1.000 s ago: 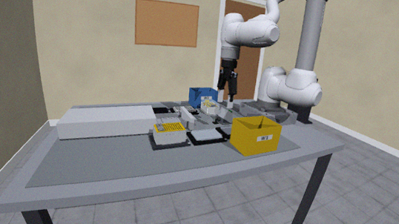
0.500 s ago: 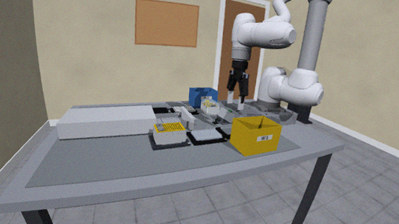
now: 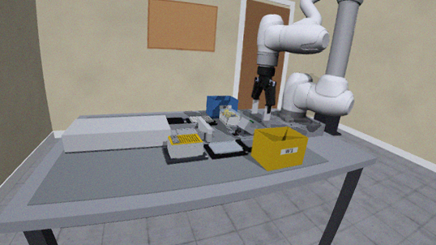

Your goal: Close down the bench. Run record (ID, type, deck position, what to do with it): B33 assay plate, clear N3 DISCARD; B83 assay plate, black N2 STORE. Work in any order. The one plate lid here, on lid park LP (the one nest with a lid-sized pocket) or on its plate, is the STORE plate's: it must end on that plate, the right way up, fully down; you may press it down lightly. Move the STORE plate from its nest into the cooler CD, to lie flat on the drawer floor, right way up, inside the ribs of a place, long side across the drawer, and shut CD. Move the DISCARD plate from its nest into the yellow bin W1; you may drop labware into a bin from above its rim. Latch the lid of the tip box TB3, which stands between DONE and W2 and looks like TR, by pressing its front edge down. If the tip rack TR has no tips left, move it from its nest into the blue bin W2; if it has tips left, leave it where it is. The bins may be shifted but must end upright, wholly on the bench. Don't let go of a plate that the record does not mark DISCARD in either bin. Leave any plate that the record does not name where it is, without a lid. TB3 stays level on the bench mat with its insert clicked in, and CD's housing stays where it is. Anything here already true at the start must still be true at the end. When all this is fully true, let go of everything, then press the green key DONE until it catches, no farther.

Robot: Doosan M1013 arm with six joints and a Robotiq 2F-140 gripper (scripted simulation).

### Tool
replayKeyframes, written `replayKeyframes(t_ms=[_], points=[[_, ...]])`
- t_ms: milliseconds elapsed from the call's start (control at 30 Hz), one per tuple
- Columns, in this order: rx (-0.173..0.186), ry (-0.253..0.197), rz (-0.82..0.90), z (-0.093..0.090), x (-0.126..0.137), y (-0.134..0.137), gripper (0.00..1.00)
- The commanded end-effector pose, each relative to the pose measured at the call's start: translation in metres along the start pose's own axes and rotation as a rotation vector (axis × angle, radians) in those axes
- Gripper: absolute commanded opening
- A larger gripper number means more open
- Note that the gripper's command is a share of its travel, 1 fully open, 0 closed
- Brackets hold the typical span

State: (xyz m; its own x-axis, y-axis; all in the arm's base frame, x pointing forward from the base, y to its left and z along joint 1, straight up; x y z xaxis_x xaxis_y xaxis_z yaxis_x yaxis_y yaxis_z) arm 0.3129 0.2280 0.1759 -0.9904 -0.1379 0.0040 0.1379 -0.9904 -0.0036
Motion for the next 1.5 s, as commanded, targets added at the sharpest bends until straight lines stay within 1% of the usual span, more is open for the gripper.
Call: replayKeyframes(t_ms=[0, 1467], points=[[0.0, 0.0, 0.0, -0.003, 0.0, 0.0, 0.66], [0.0, 0.0, 0.0, -0.056, 0.0, 0.0, 0.66]])
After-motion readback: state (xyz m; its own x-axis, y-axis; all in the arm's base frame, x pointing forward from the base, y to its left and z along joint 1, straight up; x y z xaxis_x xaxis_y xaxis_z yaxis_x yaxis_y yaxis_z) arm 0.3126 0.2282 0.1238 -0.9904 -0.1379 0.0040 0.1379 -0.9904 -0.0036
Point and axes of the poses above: the point where the finger pads meet when closed, its own z axis back along the fingers, its own y axis across the jaws, x = y × z, the point moved 8 cm from there along z, back along the fingers, and after that the axes turned 3 degrees about -z, right-handed, at the moved point
